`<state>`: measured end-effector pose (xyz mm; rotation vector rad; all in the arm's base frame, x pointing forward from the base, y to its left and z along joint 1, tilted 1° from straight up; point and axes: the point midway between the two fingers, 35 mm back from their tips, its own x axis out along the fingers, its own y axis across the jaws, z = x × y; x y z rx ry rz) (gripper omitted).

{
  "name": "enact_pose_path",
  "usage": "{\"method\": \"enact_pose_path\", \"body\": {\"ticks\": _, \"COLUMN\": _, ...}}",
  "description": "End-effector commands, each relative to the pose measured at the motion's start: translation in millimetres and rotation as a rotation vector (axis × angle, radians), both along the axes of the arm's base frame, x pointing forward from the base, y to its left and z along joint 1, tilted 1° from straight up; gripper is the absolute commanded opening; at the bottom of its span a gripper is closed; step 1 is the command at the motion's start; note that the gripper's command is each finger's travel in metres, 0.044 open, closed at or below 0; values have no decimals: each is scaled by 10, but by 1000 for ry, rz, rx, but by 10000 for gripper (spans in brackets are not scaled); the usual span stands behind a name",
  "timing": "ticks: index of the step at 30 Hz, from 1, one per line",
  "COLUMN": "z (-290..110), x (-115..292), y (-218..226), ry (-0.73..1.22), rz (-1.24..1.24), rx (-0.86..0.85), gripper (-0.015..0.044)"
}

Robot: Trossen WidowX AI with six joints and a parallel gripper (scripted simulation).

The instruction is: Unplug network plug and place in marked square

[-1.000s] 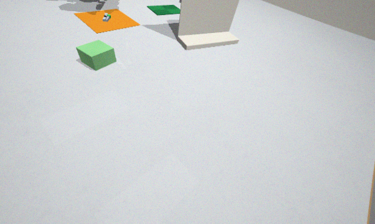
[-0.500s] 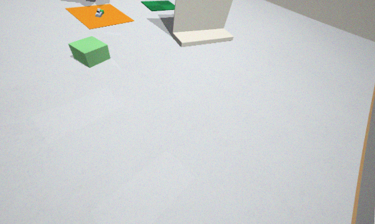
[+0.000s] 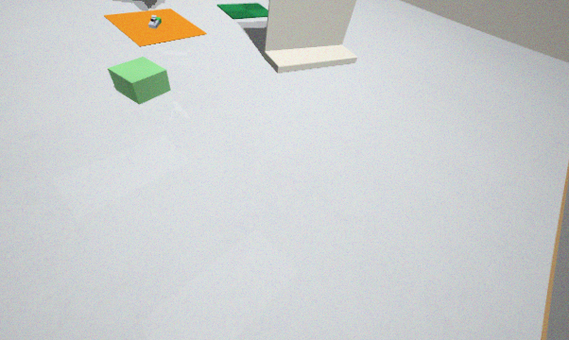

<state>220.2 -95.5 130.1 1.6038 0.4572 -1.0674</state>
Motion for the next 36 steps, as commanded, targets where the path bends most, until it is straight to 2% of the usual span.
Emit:
{"method": "enact_pose_path", "body": {"ticks": 1, "z": 137, "x": 19, "y": -10, "ry": -6, "rz": -3, "rx": -3, "gripper": 156}}
{"method": "enact_pose_path", "body": {"ticks": 27, "z": 870, "x": -28, "y": 13, "ry": -11, "rz": -7, "rx": -5, "gripper": 156}}
{"method": "enact_pose_path", "body": {"ticks": 36, "z": 870, "x": -28, "y": 13, "ry": -11, "rz": -7, "rx": -5, "gripper": 392}}
